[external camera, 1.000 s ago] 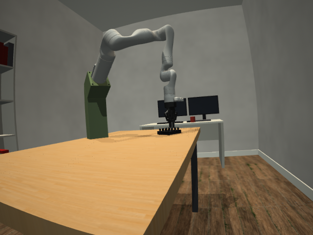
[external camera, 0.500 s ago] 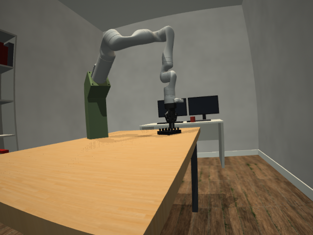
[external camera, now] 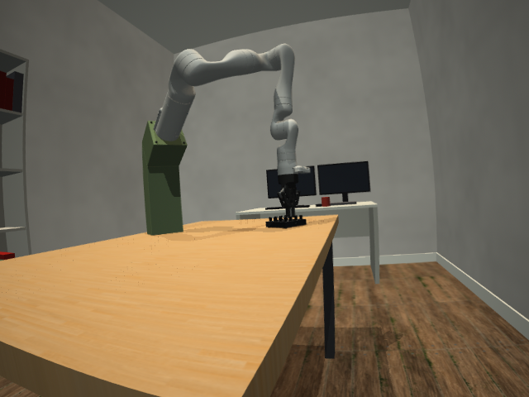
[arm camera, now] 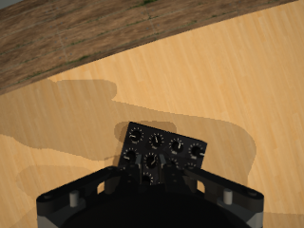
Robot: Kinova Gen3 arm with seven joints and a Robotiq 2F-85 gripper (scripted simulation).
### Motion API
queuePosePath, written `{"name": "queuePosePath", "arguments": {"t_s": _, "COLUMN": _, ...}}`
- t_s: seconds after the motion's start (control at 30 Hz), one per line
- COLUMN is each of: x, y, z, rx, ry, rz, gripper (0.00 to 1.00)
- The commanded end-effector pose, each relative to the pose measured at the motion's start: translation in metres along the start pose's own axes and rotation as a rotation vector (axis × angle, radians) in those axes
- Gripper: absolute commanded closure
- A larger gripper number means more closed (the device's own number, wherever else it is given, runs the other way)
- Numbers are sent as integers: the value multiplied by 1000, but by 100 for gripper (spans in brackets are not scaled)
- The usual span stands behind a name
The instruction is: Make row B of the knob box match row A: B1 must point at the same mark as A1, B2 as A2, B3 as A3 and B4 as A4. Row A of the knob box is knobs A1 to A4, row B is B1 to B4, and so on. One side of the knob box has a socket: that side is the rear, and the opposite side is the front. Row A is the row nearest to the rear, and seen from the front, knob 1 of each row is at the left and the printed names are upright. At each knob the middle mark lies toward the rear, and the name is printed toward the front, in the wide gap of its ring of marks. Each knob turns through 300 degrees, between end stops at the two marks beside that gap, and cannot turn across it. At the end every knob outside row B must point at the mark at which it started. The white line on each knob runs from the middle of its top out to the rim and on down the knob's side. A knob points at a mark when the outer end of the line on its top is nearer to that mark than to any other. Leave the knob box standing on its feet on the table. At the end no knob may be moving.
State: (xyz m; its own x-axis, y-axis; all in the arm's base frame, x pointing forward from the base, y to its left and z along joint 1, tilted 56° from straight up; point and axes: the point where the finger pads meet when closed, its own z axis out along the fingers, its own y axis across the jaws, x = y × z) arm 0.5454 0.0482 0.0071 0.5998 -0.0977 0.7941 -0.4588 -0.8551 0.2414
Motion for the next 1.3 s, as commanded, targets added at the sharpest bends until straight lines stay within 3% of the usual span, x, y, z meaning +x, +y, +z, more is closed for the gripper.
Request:
{"name": "queuePosePath", "arguments": {"t_s": 0.0, "x": 0, "y": 1, "z": 1, "rx": -1, "ry": 0, "rz": 0, "gripper": 81}}
{"name": "queuePosePath", "arguments": {"t_s": 0.63, "x": 0, "y": 1, "z": 1, "rx": -1, "ry": 0, "rz": 0, "gripper": 81}}
{"name": "queuePosePath", "arguments": {"t_s": 0.67, "x": 0, "y": 1, "z": 1, "rx": -1, "ry": 0, "rz": 0, "gripper": 92}}
{"name": "queuePosePath", "arguments": {"t_s": 1.27, "x": 0, "y": 1, "z": 1, "rx": -1, "ry": 0, "rz": 0, "gripper": 92}}
